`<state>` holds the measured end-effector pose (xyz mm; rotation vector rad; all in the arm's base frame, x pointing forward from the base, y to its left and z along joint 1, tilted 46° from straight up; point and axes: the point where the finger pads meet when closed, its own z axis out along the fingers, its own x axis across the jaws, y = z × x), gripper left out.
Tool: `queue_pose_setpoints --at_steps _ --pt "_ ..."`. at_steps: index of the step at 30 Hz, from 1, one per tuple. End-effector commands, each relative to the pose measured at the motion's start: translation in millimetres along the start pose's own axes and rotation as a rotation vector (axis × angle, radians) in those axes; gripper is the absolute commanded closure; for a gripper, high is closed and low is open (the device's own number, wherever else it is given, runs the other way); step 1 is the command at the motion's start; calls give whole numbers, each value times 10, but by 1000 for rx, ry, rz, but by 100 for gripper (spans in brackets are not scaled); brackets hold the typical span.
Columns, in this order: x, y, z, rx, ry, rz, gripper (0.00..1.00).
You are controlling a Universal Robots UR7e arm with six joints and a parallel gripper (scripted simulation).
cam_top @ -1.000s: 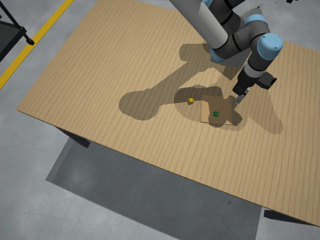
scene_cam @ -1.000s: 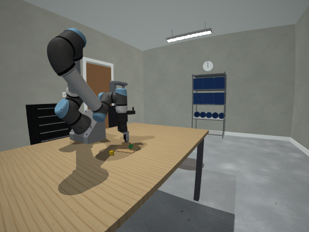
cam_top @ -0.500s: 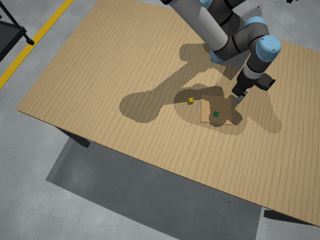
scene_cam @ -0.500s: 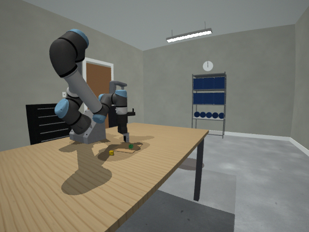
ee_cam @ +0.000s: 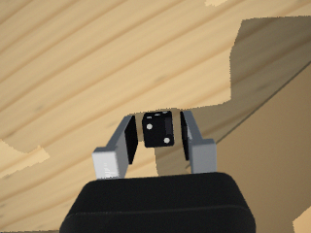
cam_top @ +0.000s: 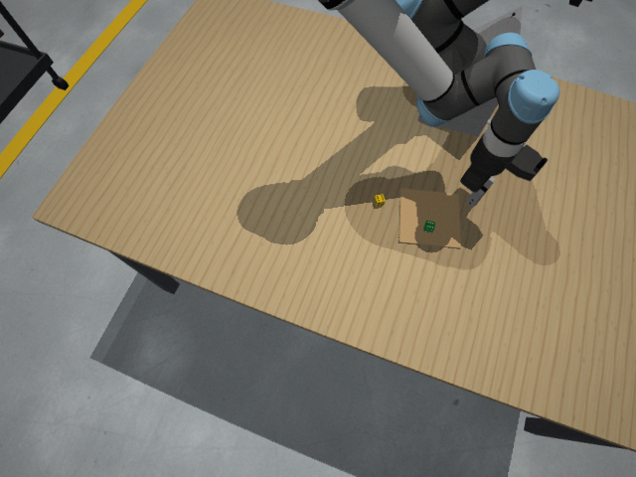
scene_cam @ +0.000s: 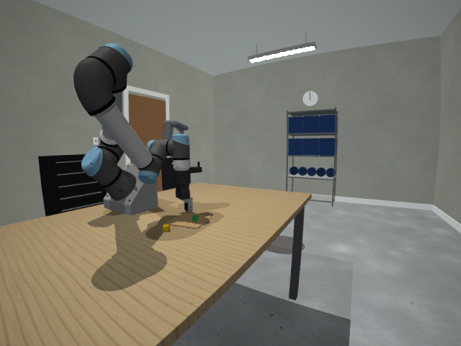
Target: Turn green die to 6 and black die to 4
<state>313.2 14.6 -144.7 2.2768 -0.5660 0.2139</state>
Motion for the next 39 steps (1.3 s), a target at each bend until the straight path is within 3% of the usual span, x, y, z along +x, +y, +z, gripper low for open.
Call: queue_pose_setpoints --at_steps 1,14,15,39 --pt "2 -2 -3 1 1 0 30" --pt "2 -2 -3 1 1 0 30" --pt "2 -2 -3 1 1 0 60" --pt "2 -2 -3 1 1 0 60"
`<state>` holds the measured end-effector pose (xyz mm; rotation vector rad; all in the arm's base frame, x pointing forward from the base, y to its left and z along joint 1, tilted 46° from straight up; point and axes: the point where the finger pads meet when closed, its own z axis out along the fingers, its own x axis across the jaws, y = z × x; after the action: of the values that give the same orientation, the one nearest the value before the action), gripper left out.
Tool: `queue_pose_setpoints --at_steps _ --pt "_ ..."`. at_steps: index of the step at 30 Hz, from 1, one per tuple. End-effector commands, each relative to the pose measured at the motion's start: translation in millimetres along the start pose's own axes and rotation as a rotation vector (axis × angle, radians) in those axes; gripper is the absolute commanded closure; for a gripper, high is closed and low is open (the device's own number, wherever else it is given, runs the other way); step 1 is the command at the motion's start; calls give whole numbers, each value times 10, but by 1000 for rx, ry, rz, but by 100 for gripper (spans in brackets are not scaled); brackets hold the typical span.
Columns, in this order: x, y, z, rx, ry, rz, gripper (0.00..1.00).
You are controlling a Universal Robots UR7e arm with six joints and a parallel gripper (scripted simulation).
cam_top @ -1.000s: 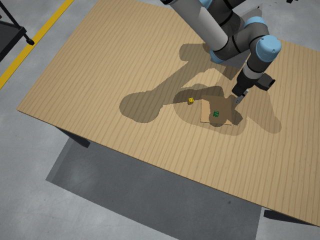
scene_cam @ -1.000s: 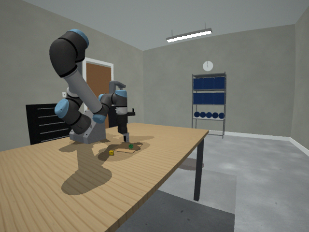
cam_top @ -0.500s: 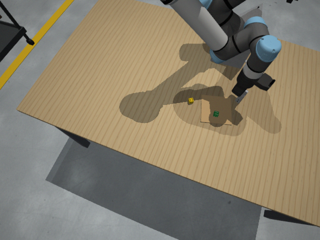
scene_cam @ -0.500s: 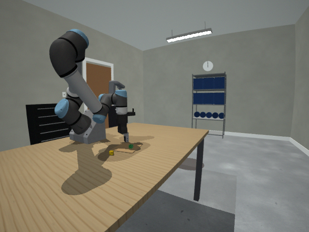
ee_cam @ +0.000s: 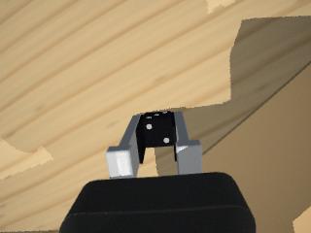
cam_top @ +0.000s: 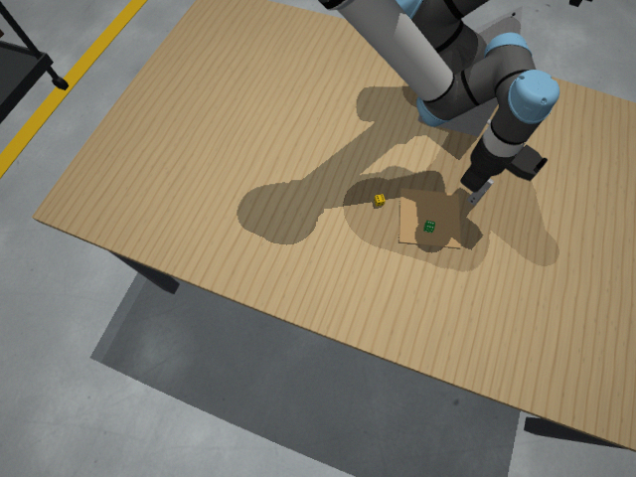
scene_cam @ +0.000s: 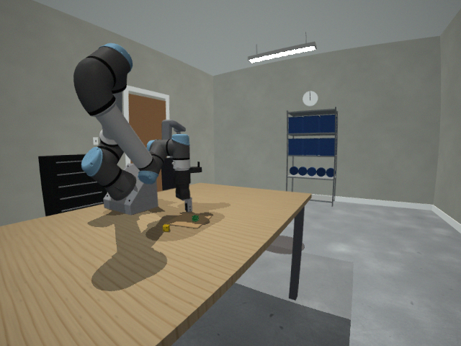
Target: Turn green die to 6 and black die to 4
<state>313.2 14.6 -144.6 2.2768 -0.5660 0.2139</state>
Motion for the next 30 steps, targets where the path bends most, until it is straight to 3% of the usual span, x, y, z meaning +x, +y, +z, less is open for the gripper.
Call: queue_pose_setpoints --at_steps 1,17,30 --pt "2 -2 -3 1 1 0 60" --pt "2 -2 -17 1 1 0 60" --pt "2 -2 -219 1 1 0 60"
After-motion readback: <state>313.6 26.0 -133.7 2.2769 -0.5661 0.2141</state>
